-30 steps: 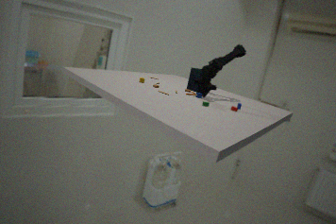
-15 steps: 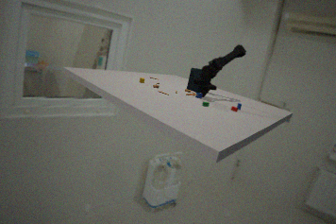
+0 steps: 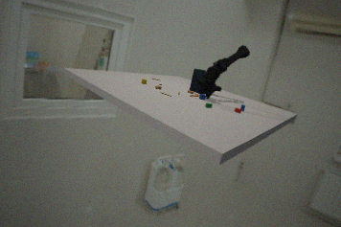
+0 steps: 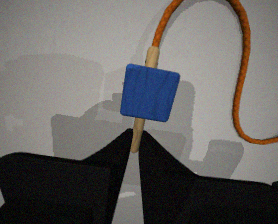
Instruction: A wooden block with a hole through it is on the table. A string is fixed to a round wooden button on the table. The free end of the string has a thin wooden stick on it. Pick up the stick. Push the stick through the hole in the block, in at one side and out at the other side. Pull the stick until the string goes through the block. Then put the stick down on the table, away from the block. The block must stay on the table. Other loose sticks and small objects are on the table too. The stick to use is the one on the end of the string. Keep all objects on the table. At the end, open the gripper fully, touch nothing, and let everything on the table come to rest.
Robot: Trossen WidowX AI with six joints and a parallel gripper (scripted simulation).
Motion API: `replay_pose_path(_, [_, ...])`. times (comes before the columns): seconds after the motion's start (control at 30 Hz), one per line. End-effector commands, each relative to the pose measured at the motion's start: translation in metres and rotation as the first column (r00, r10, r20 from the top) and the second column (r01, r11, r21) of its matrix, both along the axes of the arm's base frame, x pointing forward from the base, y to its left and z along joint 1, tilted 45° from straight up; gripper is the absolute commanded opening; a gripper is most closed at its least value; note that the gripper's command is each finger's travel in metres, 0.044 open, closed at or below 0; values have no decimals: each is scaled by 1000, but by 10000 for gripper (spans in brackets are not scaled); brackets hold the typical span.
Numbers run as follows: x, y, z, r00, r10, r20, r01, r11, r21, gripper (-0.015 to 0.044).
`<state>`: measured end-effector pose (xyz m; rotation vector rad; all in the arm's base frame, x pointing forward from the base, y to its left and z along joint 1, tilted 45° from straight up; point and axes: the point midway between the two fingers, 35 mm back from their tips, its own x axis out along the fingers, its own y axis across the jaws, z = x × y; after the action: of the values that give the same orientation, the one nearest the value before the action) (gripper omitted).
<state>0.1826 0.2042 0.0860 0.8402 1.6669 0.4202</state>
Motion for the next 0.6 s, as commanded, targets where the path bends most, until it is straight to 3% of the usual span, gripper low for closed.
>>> replay_pose_path(0.0, [-7, 0, -2, 1000, 0, -3, 0, 1000, -2, 0])
replay_pose_path(0.57, [-30, 3, 4, 1000, -6, -1, 6, 1000, 20, 0])
